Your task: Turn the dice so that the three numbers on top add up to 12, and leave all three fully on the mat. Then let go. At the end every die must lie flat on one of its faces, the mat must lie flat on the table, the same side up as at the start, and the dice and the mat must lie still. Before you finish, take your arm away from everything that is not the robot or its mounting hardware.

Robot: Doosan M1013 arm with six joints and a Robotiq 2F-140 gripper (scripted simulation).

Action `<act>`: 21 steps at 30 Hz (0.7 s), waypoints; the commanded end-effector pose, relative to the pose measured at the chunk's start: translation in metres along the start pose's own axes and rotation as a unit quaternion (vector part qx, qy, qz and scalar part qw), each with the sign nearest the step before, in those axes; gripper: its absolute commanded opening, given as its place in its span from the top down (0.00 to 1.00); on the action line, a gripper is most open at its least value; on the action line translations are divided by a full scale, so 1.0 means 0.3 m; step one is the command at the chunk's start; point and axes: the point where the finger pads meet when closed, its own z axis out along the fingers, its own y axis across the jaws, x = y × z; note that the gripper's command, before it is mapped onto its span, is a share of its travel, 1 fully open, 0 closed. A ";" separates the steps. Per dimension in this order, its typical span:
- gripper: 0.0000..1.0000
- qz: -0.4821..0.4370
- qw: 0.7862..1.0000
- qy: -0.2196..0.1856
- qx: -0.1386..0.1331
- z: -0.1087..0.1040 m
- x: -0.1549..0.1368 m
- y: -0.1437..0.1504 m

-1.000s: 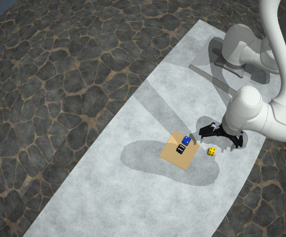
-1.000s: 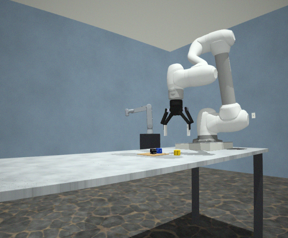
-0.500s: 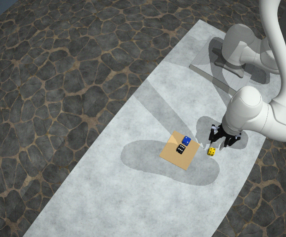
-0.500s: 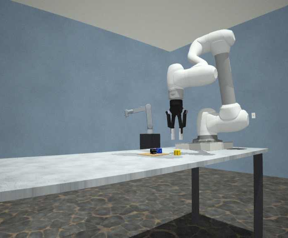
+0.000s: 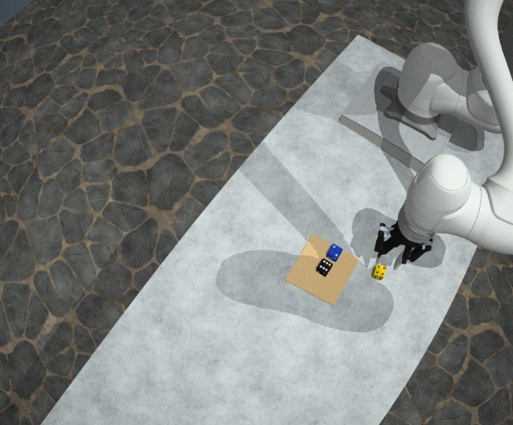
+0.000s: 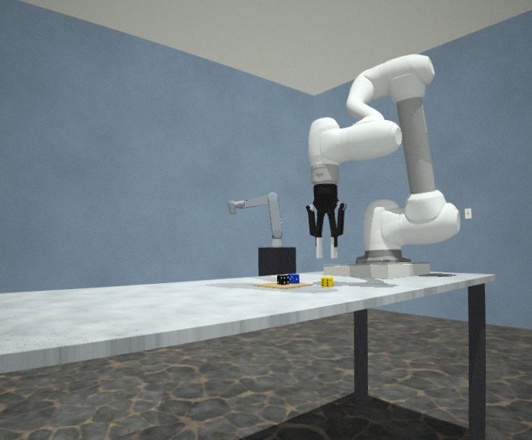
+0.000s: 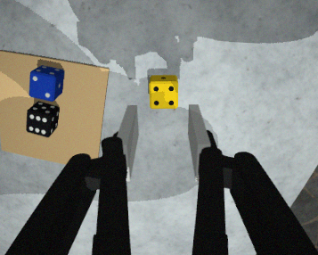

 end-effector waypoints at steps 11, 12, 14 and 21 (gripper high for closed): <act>0.72 0.000 1.000 0.000 0.000 0.003 0.000 0.000; 0.72 0.000 1.000 0.000 0.000 0.005 0.000 0.000; 0.72 0.000 1.000 0.000 0.000 0.008 0.000 0.000; 0.72 0.000 1.000 0.000 0.000 0.022 0.000 0.000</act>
